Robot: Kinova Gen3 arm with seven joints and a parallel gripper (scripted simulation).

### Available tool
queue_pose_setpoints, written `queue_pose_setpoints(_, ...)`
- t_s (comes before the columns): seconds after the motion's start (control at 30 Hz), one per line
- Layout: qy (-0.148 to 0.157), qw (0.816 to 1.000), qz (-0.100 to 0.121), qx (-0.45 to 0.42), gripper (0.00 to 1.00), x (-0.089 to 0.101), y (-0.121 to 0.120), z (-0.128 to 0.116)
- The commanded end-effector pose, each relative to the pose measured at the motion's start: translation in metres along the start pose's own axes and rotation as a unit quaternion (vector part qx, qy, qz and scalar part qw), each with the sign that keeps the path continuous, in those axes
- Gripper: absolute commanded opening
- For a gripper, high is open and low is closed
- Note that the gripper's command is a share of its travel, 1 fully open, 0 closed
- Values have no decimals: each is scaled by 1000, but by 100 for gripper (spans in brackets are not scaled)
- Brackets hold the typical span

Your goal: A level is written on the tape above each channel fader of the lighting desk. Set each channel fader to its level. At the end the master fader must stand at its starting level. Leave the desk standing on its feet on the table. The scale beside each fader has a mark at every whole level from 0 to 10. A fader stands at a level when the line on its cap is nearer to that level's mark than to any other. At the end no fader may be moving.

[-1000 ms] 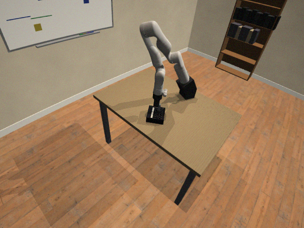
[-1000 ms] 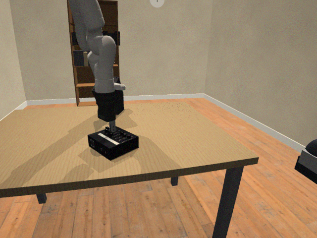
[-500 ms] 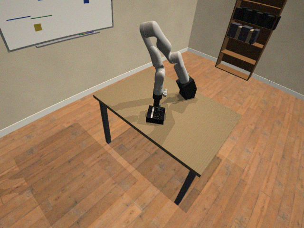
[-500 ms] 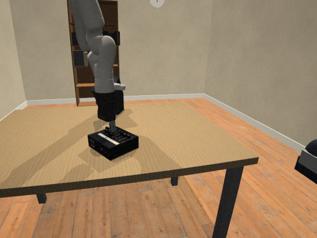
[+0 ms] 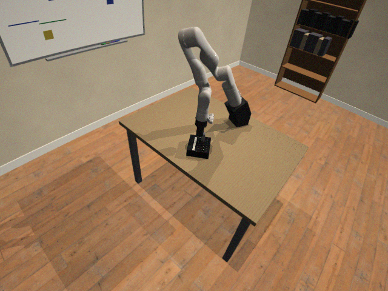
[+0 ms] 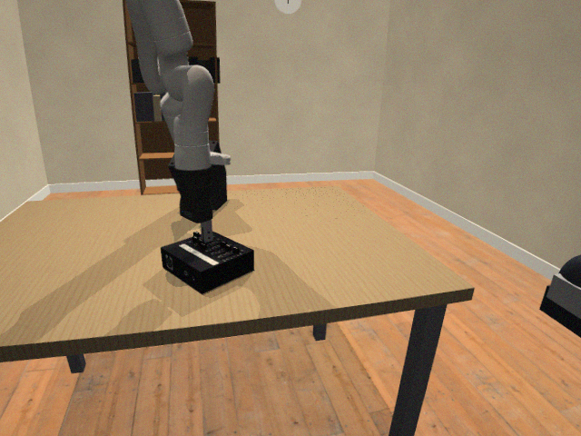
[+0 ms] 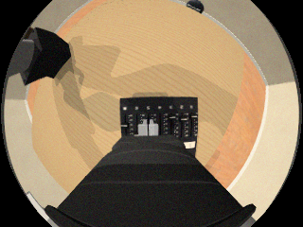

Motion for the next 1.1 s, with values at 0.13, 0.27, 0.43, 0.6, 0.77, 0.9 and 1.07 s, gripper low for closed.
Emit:
queue_pose_setpoints(0.13,0,1000,0,1,0,0,0,3)
queue_pose_setpoints(0.27,0,1000,0,1,0,0,0,3)
queue_pose_setpoints(0.43,0,1000,0,1,0,2,0,3)
queue_pose_setpoints(0.6,0,1000,0,1,0,5,0,3)
queue_pose_setpoints(0.77,0,1000,0,1,0,13,0,3)
queue_pose_setpoints(0.9,0,1000,0,1,0,21,0,3)
queue_pose_setpoints(1.07,0,1000,0,1,0,31,0,3)
Point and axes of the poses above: the point where the finger pads meet when closed, its own x axis back along the fingers, its own y axis across the jaws, z = x × y, the point moved 7 cm from there along x, back along the fingers, and after that the axes turned 2 degrees about -x, right-handed, at the moved point
